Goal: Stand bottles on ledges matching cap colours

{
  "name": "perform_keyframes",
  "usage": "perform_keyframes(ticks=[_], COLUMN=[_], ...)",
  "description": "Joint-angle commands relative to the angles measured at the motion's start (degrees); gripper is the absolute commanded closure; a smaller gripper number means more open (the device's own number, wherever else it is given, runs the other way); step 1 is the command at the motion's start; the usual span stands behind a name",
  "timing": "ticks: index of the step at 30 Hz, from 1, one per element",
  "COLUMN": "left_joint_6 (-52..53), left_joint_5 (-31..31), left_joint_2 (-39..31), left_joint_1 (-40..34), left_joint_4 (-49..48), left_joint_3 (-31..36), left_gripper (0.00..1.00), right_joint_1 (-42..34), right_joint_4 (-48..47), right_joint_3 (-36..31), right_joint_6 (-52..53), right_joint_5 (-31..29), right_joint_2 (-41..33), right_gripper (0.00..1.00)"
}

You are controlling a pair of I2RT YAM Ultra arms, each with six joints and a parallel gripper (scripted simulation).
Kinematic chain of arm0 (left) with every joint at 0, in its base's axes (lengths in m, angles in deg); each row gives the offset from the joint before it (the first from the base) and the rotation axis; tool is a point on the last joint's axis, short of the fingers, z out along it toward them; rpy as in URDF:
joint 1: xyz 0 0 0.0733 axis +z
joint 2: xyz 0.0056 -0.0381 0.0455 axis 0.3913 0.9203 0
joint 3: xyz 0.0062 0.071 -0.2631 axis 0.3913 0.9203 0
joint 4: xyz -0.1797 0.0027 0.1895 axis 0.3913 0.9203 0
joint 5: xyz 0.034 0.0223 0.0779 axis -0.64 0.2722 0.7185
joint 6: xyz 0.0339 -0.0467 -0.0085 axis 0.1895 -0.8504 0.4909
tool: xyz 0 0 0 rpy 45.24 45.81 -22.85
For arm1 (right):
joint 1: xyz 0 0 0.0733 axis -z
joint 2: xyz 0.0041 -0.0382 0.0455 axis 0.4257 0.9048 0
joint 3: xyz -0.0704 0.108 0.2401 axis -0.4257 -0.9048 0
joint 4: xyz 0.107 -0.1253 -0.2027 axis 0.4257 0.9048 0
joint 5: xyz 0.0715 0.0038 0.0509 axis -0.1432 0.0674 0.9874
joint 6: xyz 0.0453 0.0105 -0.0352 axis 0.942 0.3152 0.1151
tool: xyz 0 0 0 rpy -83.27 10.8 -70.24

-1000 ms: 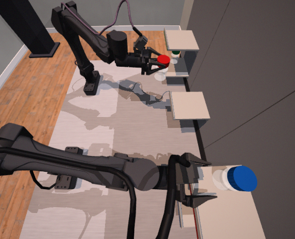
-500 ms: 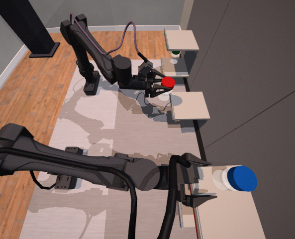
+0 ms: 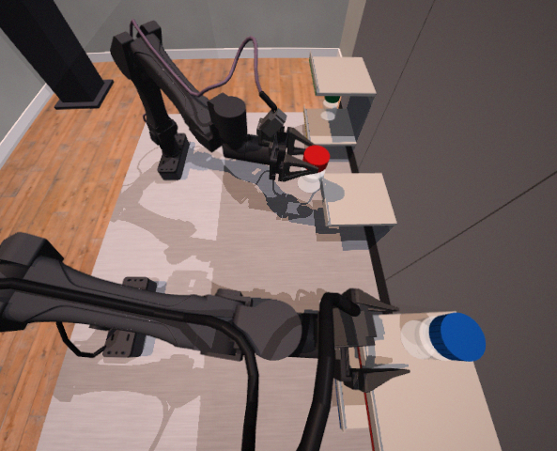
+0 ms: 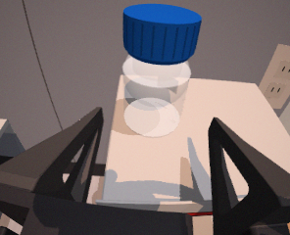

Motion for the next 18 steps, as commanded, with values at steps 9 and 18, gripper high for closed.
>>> perform_keyframes(ticks=[9,18], left_joint_6=[0.5,0.5], left_joint_5=[-6.5,-6.6], left_joint_2=[-2.2,-2.3], left_joint_1=[2.9,2.9], left_joint_4=[-4.4,-4.5], left_joint_3=[2.8,2.3], left_gripper=[0.5,0.5], right_joint_1=[-0.2,-0.2], right_joint_4=[-0.3,-0.3], right_joint_3=[1.6,1.6], right_joint_6=[-0.1,-0.1], right_joint_5=[0.2,0.2], right_joint_2=[-0.2,-0.2], right_gripper=[0.19,0.19])
